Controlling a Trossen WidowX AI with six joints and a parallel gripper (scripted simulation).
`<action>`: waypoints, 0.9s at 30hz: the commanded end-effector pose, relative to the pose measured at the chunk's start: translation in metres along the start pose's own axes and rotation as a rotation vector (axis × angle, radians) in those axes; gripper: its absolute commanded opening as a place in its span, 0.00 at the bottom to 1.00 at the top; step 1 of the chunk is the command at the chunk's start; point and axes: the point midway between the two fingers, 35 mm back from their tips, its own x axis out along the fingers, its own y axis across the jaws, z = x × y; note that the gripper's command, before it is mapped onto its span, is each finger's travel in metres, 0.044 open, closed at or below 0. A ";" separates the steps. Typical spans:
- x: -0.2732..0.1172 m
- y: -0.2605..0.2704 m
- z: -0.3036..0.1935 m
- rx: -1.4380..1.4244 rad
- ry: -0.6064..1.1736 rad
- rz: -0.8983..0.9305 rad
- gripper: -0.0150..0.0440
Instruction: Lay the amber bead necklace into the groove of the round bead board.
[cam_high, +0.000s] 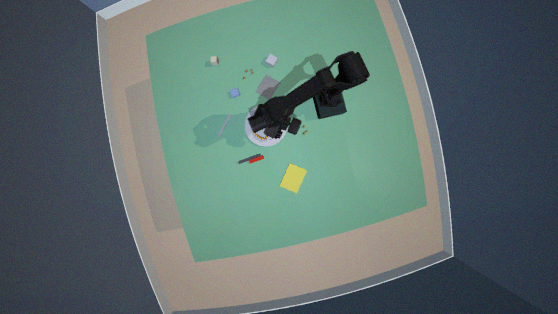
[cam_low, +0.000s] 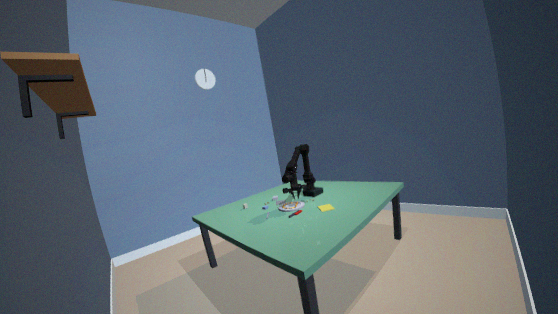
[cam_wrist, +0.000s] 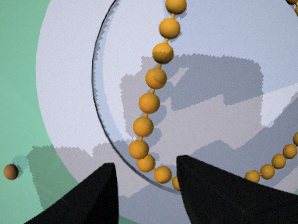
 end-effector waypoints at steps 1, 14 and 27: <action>-0.001 0.000 0.001 0.000 -0.003 -0.003 0.46; 0.017 0.001 -0.001 -0.004 0.003 0.002 0.46; 0.029 0.002 -0.002 -0.007 0.007 0.006 0.46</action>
